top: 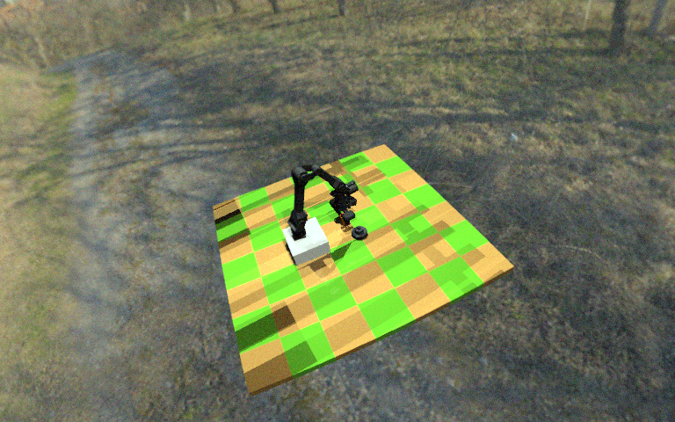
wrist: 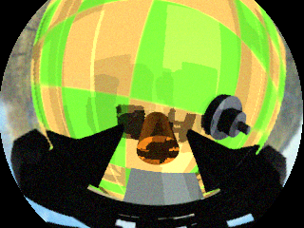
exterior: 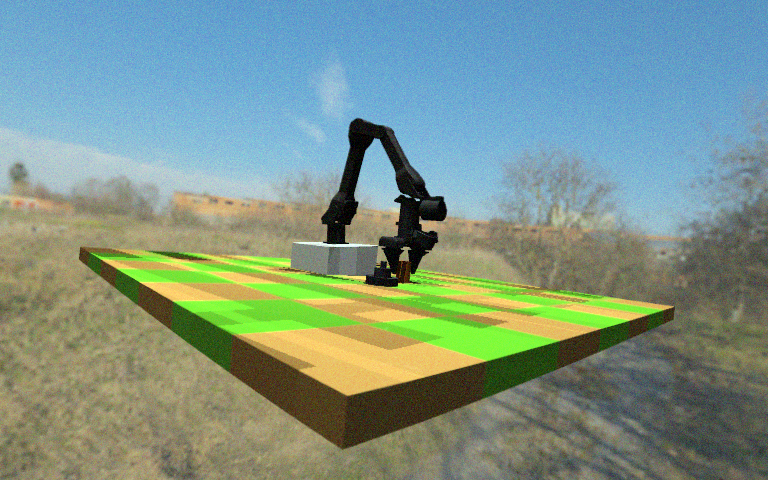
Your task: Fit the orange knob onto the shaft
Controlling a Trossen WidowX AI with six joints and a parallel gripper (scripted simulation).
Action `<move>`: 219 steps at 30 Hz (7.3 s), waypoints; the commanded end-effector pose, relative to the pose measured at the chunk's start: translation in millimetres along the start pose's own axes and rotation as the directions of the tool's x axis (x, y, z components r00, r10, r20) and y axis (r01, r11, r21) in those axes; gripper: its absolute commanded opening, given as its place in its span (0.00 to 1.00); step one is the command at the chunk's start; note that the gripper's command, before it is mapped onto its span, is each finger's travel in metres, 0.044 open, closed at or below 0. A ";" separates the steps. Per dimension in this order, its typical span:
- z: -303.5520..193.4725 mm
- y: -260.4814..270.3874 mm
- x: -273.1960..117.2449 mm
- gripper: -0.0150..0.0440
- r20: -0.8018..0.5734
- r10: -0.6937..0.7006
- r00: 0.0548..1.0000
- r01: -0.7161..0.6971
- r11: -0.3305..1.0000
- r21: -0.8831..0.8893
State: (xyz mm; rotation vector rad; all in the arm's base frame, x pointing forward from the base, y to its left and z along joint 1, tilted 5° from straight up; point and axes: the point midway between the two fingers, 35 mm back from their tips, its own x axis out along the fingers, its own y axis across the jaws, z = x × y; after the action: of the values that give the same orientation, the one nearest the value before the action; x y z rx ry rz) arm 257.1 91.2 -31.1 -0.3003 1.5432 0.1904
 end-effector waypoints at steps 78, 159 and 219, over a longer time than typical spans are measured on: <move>22.3 -67.7 -95.8 0.25 0.004 -0.007 1.000 0.007 1.000 -0.003; 18.8 -126.7 -50.8 0.25 0.003 -0.014 1.000 0.014 0.978 -0.208; 22.4 -128.3 -47.4 0.25 0.003 -0.014 1.000 0.014 0.913 -0.407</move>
State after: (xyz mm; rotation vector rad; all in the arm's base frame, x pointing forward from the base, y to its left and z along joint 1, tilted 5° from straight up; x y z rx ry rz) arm 315.5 -20.0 26.0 -0.6344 1.4968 0.5051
